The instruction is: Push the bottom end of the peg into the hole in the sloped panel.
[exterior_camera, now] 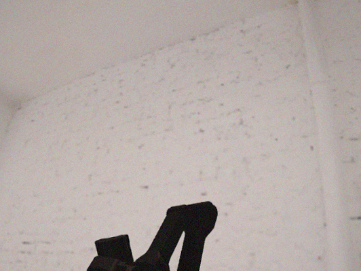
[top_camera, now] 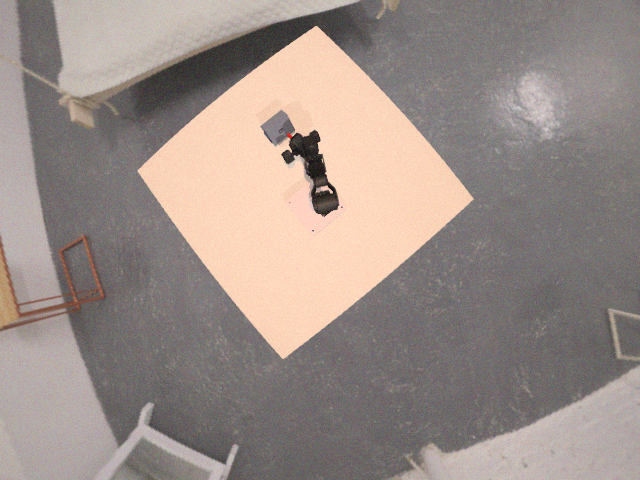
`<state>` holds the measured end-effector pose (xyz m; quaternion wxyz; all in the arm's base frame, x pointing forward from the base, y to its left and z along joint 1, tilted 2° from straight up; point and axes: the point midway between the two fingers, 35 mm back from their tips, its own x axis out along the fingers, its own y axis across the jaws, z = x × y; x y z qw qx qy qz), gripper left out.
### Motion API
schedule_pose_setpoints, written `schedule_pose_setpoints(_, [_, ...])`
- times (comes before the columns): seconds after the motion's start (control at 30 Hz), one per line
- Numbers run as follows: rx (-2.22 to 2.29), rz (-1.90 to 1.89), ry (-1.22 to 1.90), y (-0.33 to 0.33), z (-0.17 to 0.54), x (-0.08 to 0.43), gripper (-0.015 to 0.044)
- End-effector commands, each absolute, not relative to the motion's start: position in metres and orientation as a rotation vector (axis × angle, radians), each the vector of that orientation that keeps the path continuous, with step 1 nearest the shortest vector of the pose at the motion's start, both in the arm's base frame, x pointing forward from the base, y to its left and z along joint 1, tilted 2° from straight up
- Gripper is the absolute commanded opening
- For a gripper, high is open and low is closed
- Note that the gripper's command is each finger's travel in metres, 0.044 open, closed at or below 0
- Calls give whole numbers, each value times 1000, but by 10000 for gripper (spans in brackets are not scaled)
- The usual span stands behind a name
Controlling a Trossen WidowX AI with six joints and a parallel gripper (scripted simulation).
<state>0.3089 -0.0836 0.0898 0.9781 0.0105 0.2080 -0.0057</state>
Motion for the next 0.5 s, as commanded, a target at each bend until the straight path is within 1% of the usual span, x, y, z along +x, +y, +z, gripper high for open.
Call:
schedule_pose_setpoints(0.0, [17,-10,414,-82,89,311,0])
schedule_pose_setpoints(0.47, [0,-1,391,-79,85,319,0])
